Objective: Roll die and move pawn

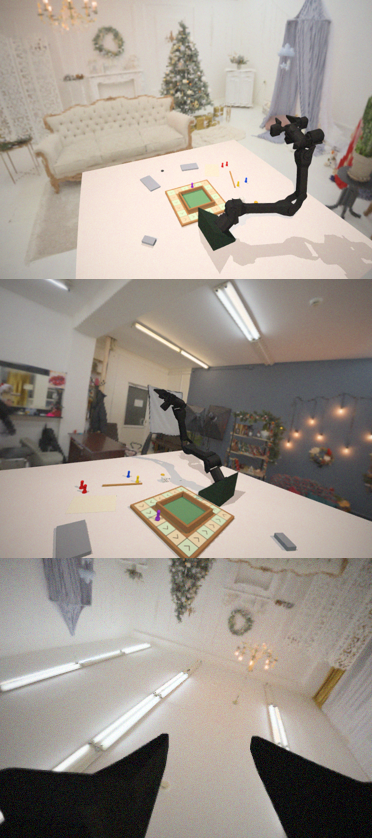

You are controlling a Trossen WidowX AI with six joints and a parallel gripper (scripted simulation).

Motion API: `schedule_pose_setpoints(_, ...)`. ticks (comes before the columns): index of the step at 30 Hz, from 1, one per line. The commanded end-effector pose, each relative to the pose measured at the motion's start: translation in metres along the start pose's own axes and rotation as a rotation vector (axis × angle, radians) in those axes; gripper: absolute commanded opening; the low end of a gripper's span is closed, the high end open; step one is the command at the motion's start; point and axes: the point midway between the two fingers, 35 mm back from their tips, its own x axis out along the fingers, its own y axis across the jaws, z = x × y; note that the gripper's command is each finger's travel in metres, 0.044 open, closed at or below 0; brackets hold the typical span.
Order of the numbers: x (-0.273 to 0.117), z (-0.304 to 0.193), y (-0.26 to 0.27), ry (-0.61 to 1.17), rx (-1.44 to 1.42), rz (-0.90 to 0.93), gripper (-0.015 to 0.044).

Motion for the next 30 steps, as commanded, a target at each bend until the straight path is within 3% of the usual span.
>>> schedule_pose_setpoints(1,0.011,0.002,-0.037,-0.082,-0.340,-0.056,0.0275)
schedule_pose_setpoints(10,0.040,0.062,-0.131,-0.309,-1.188,-0.398,0.0275)
schedule_pose_setpoints(18,0.026,0.171,-0.199,-0.375,-1.792,-1.028,0.0275)
schedule_pose_setpoints(24,-0.026,0.255,-0.232,-0.213,-1.992,-1.664,0.0275)
schedule_pose_setpoints(30,-0.105,0.314,-0.252,0.190,-1.873,-2.273,0.0275)
